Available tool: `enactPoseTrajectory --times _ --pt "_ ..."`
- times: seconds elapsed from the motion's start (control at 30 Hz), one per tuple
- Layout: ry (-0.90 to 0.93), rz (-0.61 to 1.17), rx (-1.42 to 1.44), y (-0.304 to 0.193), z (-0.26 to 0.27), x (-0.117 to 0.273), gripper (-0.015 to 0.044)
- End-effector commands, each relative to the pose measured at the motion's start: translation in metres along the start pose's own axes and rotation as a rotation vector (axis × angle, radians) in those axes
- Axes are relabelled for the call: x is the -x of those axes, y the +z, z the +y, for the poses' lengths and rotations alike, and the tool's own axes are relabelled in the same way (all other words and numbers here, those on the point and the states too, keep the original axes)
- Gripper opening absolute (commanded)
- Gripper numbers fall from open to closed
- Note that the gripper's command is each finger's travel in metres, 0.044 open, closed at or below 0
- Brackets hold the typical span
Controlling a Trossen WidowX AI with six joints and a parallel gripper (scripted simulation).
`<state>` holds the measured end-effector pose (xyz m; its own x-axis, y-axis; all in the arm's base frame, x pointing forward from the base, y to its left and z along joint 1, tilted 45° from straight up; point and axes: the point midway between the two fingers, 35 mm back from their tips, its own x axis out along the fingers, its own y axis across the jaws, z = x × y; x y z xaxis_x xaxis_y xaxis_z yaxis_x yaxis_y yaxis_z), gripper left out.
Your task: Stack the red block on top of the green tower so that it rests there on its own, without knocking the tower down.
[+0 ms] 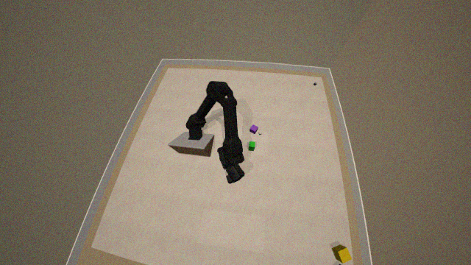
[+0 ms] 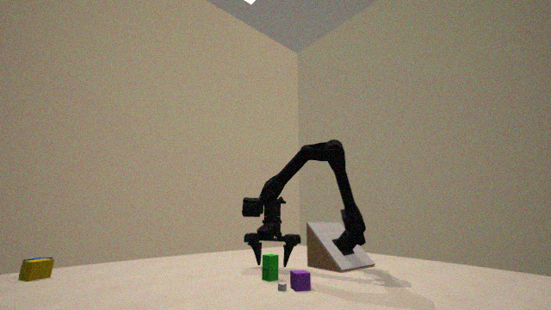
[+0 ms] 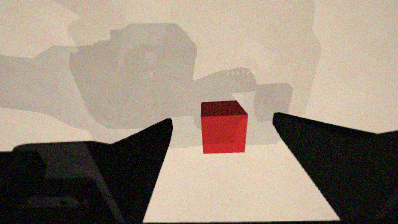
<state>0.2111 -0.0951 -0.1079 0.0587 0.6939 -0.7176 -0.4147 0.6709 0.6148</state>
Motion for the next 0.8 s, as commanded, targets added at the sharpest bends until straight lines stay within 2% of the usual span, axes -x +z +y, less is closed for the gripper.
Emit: enactPoseTrajectory --times 0.0,0.2,0.6,0.77 --pt "0.005 -0.002 -0.007 -0.0002 0.0015 -0.0015 0.044" --pt "0.005 -0.002 -0.007 -0.0002 0.0014 -0.0005 0.044" --pt "0.005 -0.002 -0.007 -0.0002 0.0014 -0.0005 0.0125" --pt "0.005 -0.002 -0.007 -0.0002 0.0014 -0.0005 0.0092"
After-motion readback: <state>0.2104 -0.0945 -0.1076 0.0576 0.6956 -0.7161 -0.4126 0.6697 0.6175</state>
